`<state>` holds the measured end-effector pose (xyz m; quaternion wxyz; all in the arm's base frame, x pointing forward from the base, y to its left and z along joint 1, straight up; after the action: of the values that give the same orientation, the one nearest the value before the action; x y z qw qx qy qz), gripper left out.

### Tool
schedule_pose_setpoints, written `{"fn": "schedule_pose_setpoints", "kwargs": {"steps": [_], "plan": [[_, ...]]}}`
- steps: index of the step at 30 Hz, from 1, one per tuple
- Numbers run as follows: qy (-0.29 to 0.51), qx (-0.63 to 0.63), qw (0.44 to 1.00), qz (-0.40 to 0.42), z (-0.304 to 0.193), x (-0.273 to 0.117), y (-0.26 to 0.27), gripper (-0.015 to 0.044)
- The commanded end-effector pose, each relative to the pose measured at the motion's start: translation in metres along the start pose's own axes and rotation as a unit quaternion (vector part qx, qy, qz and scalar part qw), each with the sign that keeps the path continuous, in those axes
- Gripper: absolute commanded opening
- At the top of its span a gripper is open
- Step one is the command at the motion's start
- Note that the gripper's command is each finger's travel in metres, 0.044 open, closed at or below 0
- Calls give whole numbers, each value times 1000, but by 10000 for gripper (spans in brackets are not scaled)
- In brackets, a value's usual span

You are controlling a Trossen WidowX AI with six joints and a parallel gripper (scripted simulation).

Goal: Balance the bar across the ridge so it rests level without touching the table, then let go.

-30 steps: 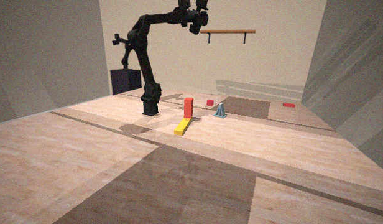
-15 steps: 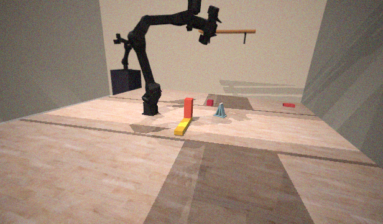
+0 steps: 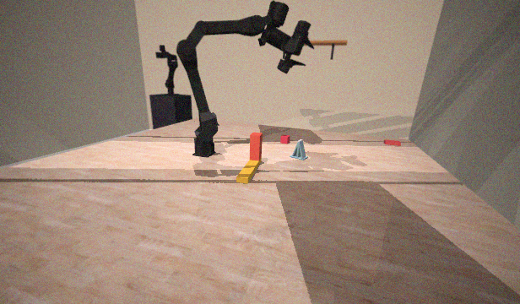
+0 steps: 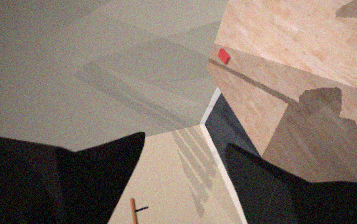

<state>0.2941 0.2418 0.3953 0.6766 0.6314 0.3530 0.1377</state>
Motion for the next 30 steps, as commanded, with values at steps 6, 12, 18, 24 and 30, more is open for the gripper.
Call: {"fn": "schedule_pose_setpoints", "kwargs": {"steps": [6,12,18,24,30], "plan": [[-65,-16,994,-82,51,1,-36,315],[-101,-19,985,-138,84,-7,-61,315],[-131,-18,972,-195,113,-18,-85,315],[-155,-12,955,-252,140,-35,-110,315],[-173,-1,935,-308,161,-54,-134,315]]}}
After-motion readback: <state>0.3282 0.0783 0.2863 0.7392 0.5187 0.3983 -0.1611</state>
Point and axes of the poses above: the point midway between the two fingers, 35 mm back from their tips, its own x axis out along the fingers, its own y axis across the jaws, z = x × y, the point moved 1 cm from there along -x, back along the fingers, and after that the axes turned 11 degrees about -x, right-handed, at the moved point
